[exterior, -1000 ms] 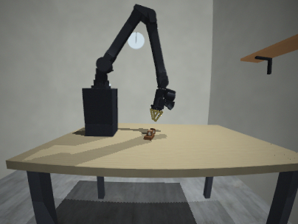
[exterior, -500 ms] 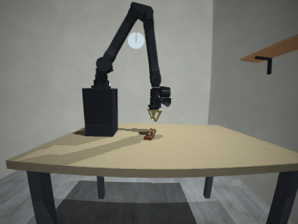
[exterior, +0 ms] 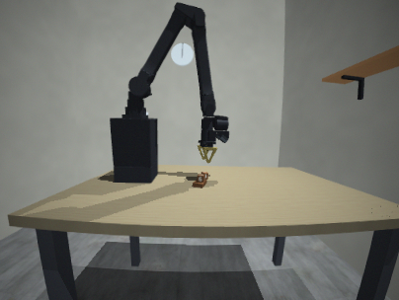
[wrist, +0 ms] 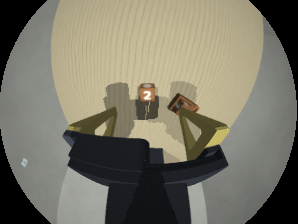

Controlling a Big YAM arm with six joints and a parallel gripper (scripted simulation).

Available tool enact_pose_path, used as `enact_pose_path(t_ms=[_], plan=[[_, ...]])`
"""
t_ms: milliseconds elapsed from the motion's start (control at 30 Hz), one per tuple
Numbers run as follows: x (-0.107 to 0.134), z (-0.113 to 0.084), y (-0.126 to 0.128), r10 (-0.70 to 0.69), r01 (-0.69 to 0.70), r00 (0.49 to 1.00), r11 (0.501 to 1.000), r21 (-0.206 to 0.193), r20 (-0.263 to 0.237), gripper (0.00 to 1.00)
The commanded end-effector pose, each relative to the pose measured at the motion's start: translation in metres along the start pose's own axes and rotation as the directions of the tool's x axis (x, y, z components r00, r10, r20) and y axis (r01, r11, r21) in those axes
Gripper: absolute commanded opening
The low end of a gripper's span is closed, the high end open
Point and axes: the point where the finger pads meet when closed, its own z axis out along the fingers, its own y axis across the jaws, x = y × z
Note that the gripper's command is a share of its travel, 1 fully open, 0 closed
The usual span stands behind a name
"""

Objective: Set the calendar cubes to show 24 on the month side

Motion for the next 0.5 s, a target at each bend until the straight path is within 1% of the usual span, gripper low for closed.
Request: enact_pose_path(t_ms=[0, 67, 133, 200, 233, 367, 467], plan=[[-0.0047, -0.0029, 0.0011, -0.040, 0.040, 0.999, 0.999, 0.000, 0.018, 1.00], [-0.0046, -0.0039, 0.0014, -0.088, 0.088, 0.996, 0.996, 0.001, 0.019, 1.00], [-0.0045, -0.0055, 0.0019, -0.168, 0.168, 0.986, 0.986, 0.003, 0.020, 1.00], [-0.0051, -0.0075, 0.0026, -0.263, 0.263, 0.964, 0.965, 0.004, 0.024, 1.00], [-0.0053, -0.0079, 0.0027, -0.279, 0.278, 0.960, 0.960, 0.005, 0.024, 1.00], [-0.0059, -0.0096, 0.0021, -0.398, 0.398, 0.917, 0.917, 0.007, 0.026, 1.00], [-0.0059, -0.0096, 0.0020, -0.407, 0.407, 0.913, 0.914, 0.008, 0.026, 1.00]])
